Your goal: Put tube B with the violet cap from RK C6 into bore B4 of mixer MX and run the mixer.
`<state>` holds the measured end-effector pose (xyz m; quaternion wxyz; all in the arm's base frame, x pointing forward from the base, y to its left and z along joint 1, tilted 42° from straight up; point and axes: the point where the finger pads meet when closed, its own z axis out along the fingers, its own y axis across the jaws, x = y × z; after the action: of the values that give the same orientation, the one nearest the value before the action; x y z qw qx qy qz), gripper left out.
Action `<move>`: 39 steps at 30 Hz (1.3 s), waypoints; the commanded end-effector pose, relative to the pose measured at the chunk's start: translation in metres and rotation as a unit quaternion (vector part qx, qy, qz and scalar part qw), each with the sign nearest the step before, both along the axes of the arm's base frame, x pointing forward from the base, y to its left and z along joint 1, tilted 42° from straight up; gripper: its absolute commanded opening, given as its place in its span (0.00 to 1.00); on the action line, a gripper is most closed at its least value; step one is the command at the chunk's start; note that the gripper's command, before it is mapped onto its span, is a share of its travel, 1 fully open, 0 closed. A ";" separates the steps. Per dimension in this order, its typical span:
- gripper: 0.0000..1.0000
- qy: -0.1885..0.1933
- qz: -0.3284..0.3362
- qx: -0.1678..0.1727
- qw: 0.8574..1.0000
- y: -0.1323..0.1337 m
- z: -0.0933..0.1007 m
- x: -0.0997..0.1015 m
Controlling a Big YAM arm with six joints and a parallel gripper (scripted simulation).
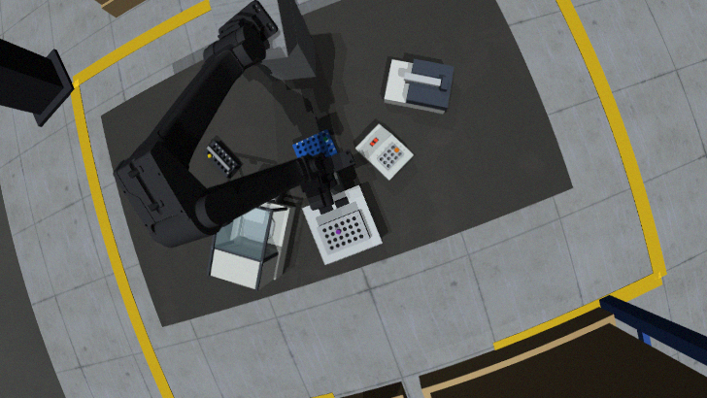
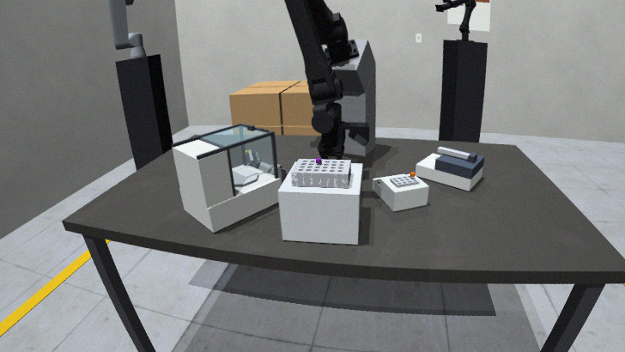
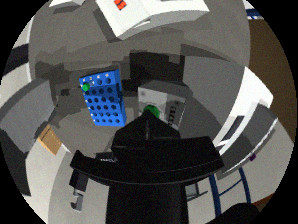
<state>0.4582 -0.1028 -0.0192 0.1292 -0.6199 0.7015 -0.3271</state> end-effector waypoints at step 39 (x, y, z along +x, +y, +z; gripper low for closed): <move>0.00 -0.024 0.004 -0.006 1.000 -0.007 0.007 0.020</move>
<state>0.4578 -0.1062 -0.0375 0.1211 -0.6233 0.7041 -0.3179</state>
